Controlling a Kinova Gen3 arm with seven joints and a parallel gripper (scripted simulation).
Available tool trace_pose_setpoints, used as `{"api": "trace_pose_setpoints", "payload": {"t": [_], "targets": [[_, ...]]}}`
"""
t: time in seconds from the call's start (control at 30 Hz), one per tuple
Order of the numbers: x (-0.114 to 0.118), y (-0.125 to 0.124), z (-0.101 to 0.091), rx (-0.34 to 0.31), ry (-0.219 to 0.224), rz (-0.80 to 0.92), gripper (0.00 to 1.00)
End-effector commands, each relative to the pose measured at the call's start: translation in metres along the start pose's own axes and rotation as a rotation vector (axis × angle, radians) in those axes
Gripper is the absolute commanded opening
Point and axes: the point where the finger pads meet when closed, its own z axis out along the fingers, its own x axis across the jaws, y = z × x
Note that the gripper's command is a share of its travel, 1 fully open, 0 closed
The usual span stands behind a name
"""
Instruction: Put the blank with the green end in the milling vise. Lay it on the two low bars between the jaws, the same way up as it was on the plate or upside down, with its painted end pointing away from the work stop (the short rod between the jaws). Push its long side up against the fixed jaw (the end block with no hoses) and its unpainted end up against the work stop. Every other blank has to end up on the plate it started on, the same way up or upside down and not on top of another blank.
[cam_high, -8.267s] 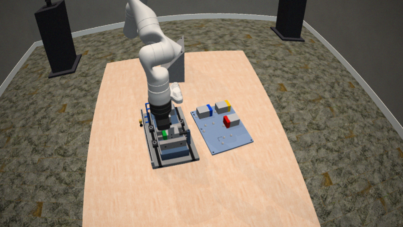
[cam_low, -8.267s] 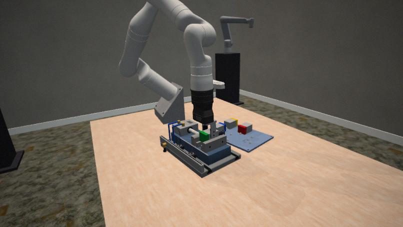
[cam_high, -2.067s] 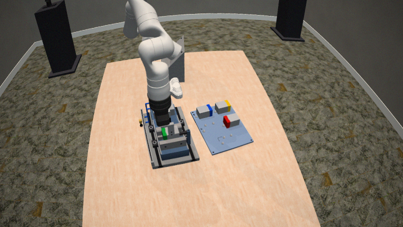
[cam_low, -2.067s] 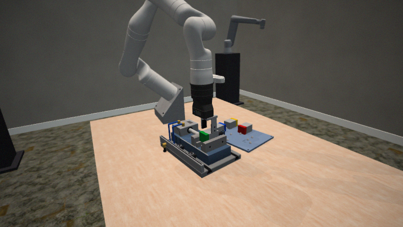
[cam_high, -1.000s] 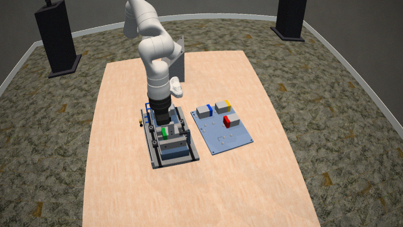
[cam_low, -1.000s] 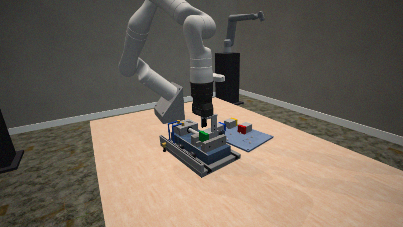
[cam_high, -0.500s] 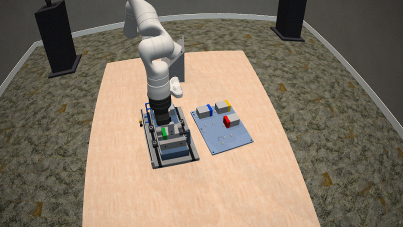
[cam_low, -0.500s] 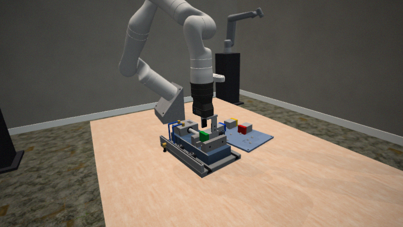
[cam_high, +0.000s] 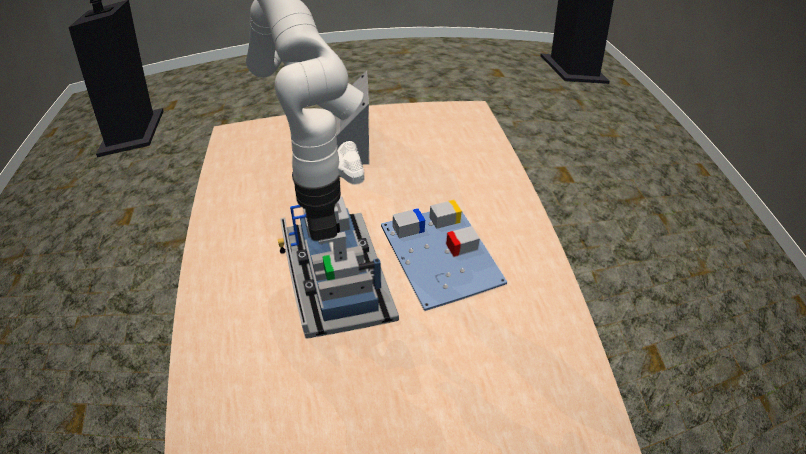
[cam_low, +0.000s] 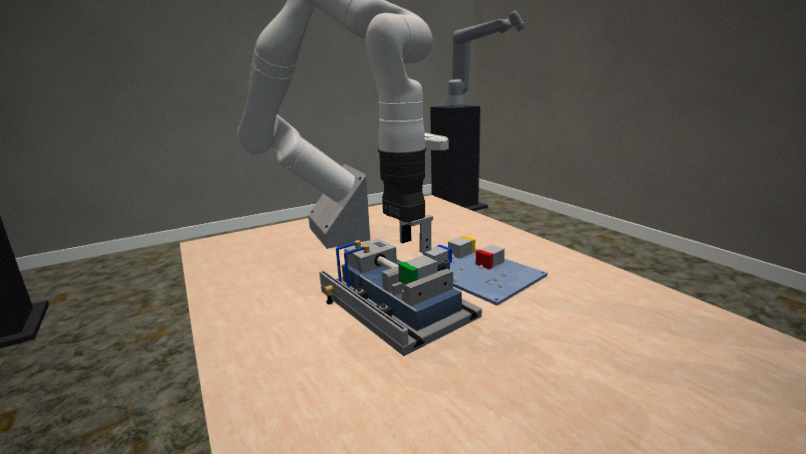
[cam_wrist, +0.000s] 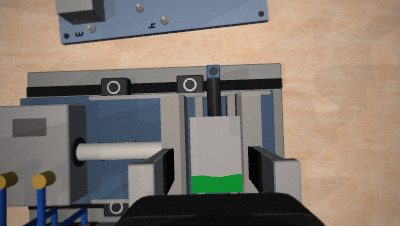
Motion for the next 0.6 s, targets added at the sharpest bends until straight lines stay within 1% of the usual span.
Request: {"api": "trace_pose_setpoints", "payload": {"t": [0.0,0.17,0.23,0.27,0.57], "targets": [[0.004,-0.002,-0.017,0.005,0.017,-0.002,1.0],[0.004,-0.002,-0.037,0.005,0.017,-0.002,1.0],[0.004,-0.002,-0.037,0.005,0.017,-0.002,1.0],[0.002,-0.001,-0.034,0.002,0.008,-0.001,1.0],[0.003,-0.002,-0.06,0.004,0.014,-0.002,1.0]]}}
